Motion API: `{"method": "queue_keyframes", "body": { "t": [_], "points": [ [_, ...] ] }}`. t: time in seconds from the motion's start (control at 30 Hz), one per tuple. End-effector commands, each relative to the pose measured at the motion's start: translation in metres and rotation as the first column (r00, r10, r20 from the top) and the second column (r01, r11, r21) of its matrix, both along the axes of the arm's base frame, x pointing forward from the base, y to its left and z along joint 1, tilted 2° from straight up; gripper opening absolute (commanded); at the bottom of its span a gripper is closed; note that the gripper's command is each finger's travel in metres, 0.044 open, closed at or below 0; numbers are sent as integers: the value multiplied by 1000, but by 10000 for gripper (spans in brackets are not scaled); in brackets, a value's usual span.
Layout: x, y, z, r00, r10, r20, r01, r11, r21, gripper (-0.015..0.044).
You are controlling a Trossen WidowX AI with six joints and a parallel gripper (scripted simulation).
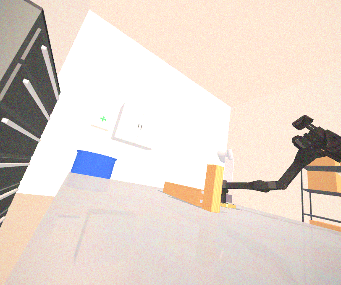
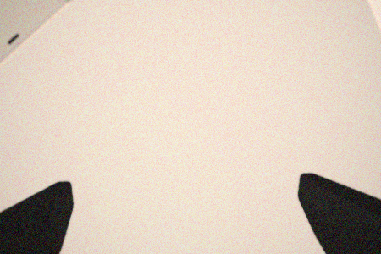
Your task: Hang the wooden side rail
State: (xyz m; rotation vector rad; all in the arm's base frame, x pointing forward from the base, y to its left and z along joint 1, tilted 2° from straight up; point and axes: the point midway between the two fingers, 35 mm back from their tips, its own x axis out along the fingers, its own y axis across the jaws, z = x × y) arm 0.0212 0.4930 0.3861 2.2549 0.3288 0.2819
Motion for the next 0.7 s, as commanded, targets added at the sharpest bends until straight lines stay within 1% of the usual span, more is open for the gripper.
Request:
{"method": "queue_keyframes", "body": {
  "t": [0.0,0.03,0.13,0.3,0.4,0.53,0.63,0.67],
  "points": [
    [0,-1,1,1000,4,1,-4,1000,8,426],
    [-2,-2,5,1000,15,4,-15,999,30,440],
    [-17,-18,31,996,91,14,-92,982,165,440],
    [-55,-60,78,968,249,21,-236,884,403,440],
    [-73,-93,106,937,348,35,-309,778,548,440],
    [-89,-141,139,881,468,65,-368,594,715,440],
    [-93,-179,159,832,547,94,-379,436,816,440],
    [-90,-187,161,831,548,98,-376,422,825,440]
  ]
}}
